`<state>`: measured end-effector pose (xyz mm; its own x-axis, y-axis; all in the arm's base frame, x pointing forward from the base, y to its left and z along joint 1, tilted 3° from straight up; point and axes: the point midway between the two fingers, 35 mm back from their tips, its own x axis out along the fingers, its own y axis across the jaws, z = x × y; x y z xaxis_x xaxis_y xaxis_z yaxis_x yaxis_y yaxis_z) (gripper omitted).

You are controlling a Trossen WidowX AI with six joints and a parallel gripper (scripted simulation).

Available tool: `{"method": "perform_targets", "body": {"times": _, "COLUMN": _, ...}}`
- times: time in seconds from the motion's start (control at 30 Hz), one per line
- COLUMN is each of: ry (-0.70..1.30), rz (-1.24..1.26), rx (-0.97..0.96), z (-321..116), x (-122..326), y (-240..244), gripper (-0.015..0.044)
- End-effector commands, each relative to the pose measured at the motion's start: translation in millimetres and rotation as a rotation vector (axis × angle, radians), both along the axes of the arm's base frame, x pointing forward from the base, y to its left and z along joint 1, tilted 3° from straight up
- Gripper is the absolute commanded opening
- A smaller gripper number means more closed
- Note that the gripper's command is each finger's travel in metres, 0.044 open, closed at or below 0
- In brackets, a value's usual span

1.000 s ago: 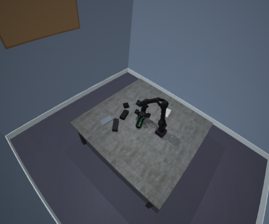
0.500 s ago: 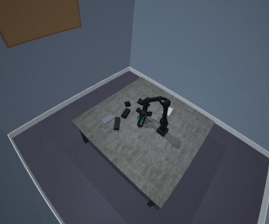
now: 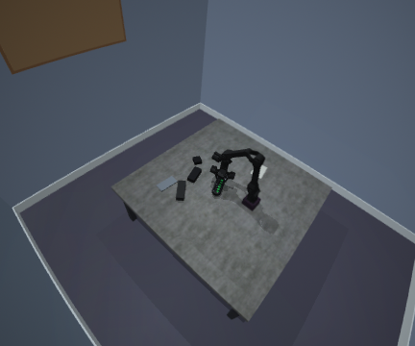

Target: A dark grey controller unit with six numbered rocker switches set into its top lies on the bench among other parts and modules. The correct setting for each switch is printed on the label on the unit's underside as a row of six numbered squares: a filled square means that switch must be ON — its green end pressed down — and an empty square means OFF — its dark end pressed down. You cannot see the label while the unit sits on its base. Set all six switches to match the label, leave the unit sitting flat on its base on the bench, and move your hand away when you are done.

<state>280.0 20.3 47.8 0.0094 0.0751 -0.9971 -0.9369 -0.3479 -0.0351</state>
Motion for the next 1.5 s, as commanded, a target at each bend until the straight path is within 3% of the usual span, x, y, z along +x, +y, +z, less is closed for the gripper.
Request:
{"method": "perform_targets", "body": {"times": 0.0, "ry": -0.004, "rz": 0.002, "rx": -0.002, "z": 4.5, "x": -1.0, "y": 4.7, "gripper": 0.0336}}
{"method": "perform_targets", "body": {"times": 1.47, "ry": -0.035, "rz": -0.001, "rx": -0.086, "z": 30.6, "x": -10.8, "y": 28.6, "gripper": 0.0336}}
